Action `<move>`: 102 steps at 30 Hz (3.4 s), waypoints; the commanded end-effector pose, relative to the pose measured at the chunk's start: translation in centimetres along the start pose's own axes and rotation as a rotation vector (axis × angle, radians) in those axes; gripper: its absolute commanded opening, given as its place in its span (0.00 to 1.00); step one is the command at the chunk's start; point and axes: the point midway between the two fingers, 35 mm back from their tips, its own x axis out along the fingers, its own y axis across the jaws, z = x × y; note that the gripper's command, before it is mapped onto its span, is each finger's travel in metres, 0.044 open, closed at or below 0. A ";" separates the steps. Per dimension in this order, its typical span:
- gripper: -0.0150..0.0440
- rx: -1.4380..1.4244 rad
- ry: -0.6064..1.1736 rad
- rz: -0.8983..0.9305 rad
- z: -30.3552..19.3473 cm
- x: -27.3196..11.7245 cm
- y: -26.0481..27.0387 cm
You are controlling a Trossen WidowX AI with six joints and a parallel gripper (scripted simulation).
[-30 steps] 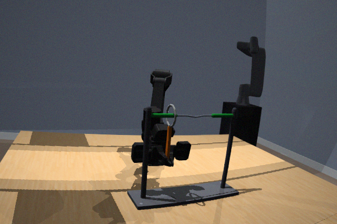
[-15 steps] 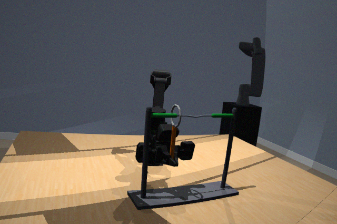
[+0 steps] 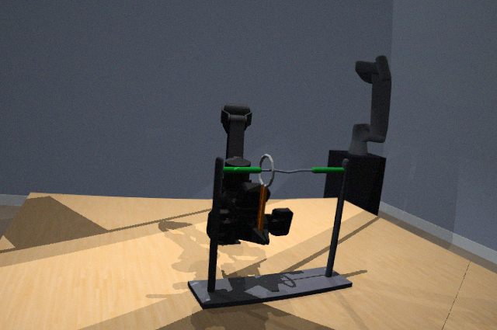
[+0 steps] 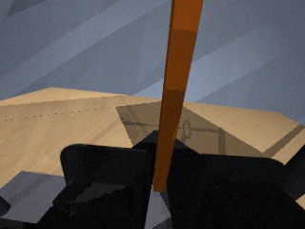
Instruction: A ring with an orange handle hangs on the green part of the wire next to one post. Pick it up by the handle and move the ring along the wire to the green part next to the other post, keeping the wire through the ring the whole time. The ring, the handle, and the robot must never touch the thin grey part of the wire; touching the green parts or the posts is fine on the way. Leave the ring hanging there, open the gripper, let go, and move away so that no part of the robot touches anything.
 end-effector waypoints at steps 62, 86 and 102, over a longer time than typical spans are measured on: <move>0.00 0.111 -0.001 0.018 0.1 0.0 7.9; 0.00 0.044 0.000 0.010 0.3 0.0 9.5; 0.00 0.021 0.001 0.008 0.3 0.0 10.8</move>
